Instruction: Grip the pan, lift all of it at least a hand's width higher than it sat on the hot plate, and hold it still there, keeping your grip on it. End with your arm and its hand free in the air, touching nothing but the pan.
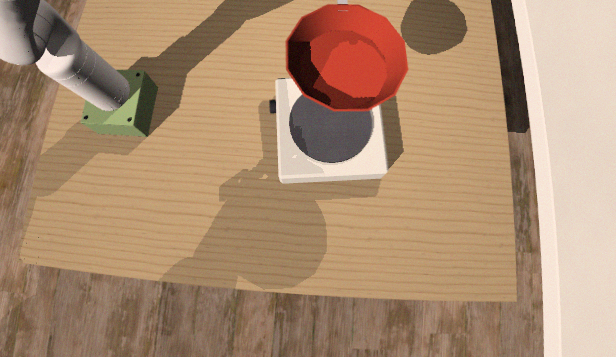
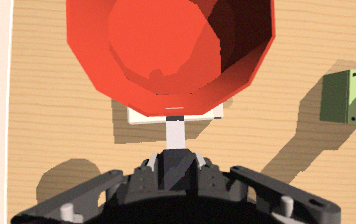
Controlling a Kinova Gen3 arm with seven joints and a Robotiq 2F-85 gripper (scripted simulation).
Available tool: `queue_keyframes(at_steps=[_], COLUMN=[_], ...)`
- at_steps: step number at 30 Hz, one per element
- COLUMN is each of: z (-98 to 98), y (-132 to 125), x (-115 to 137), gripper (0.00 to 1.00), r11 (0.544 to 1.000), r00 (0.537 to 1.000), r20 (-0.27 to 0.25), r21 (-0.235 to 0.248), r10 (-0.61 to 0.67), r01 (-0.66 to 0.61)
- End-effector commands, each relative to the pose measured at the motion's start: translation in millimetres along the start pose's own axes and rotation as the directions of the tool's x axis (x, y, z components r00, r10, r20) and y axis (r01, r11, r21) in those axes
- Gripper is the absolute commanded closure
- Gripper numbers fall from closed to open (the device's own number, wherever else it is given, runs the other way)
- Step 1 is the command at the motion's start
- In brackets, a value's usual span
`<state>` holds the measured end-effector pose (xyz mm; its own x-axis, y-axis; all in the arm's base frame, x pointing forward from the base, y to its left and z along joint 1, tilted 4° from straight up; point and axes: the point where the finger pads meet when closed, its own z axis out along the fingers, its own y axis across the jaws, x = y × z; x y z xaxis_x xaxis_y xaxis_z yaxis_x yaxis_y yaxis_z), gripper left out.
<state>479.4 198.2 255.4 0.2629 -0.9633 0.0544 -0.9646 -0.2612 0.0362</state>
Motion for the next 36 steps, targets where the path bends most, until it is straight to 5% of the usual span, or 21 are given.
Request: queue_keyframes(at_steps=[1, 36], z=[-5.0, -28.0], y=[-1.1, -0.7], x=[-0.6, -0.6], gripper=[1.0, 1.0], r11=[1.0, 1.0], r00=[1.0, 1.0], r20=[0.001, 0.001], r21=[0.006, 0.006], r10=[0.0, 0.0], r01=[0.0, 0.0])
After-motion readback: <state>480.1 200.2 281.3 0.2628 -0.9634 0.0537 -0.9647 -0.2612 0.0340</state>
